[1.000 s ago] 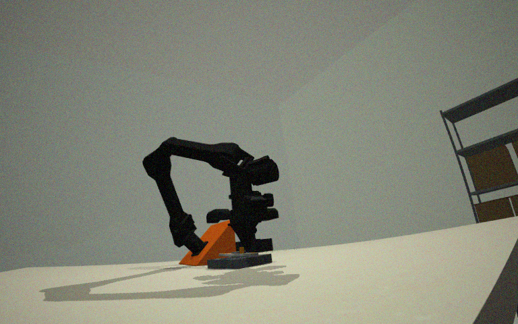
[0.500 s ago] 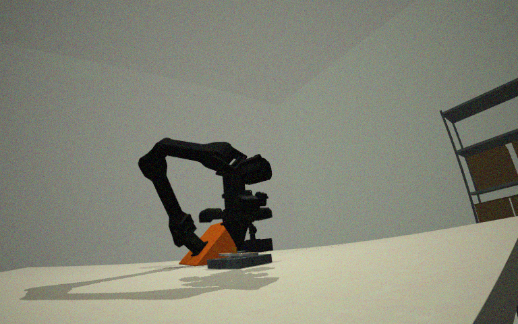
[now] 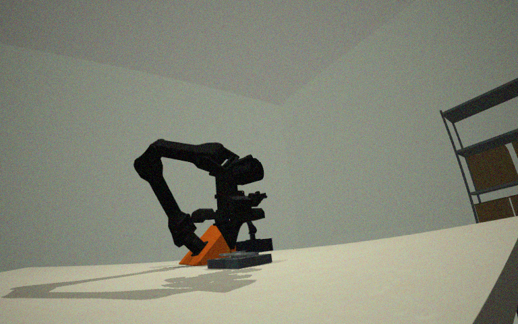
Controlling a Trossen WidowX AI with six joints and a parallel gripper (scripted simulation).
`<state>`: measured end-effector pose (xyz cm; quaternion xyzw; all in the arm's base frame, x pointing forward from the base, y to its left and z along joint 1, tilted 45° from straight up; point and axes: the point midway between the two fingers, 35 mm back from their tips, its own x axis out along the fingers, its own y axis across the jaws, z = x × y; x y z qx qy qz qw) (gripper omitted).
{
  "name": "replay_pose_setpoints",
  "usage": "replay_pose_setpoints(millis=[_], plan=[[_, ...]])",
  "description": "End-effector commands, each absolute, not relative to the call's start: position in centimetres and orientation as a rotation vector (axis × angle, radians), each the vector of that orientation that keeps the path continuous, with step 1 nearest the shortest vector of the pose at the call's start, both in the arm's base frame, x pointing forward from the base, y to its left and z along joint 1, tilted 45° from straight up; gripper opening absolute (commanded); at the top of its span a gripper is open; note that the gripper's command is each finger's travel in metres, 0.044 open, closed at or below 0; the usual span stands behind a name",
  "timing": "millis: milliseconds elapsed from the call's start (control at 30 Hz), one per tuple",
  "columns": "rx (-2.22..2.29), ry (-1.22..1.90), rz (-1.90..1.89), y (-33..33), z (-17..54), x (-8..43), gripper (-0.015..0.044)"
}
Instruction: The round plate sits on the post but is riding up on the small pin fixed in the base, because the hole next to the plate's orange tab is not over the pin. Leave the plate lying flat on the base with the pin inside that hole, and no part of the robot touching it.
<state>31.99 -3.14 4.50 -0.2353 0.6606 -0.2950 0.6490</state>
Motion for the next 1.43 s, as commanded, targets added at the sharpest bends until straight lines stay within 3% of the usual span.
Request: replay_pose_setpoints(millis=[0, 1400], plan=[[-0.540, 1.508, -0.673, -3.5, 4.7, 31.5, 0.0000], [-0.553, 1.517, -0.670, -1.2, 7.2, 30.8, 0.0000]])
